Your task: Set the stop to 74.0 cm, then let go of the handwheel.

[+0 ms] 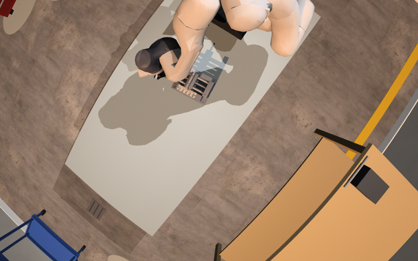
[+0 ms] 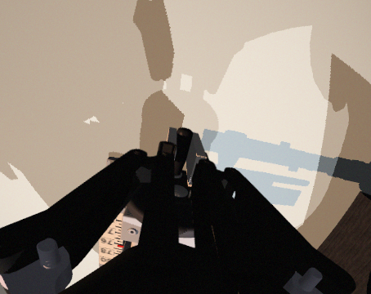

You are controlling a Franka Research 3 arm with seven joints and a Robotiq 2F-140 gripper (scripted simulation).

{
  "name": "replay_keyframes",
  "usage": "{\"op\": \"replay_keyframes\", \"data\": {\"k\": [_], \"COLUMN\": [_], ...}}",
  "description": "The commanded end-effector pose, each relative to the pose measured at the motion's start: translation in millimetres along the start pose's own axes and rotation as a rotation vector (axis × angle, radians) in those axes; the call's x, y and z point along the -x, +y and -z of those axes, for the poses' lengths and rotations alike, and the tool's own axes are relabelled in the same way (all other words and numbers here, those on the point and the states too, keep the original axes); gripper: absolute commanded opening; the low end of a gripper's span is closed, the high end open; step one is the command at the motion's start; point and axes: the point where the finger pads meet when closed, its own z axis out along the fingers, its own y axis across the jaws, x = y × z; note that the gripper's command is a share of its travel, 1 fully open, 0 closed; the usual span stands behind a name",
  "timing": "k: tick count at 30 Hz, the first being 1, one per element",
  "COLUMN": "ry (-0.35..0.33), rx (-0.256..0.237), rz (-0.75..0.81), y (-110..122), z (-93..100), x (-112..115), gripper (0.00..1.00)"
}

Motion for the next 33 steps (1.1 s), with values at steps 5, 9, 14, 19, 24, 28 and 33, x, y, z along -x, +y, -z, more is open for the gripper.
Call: {"op": "replay_keyframes", "data": {"k": [5,9,14,19,24,28,33], "ry": [-0.001,-0.001,-0.001,-0.001,-0.001,-0.001,-0.001], "rx": [-0.003,-0.003,-0.003,-0.003,-0.003,-0.003,-0.003], "rz": [-0.007,-0.007,-0.007,-0.007,-0.007,-0.007,-0.007], "y": [-11,-14,-20,-25,-27,-29,-30], "z": [1.8,3.7,8.2,14.5,19.0,25.2,32.4], "x": [0,0,0,0,0,0,0], "gripper": [0.04,0.04,0.04,0.04,0.04,0.04,0.04]}}
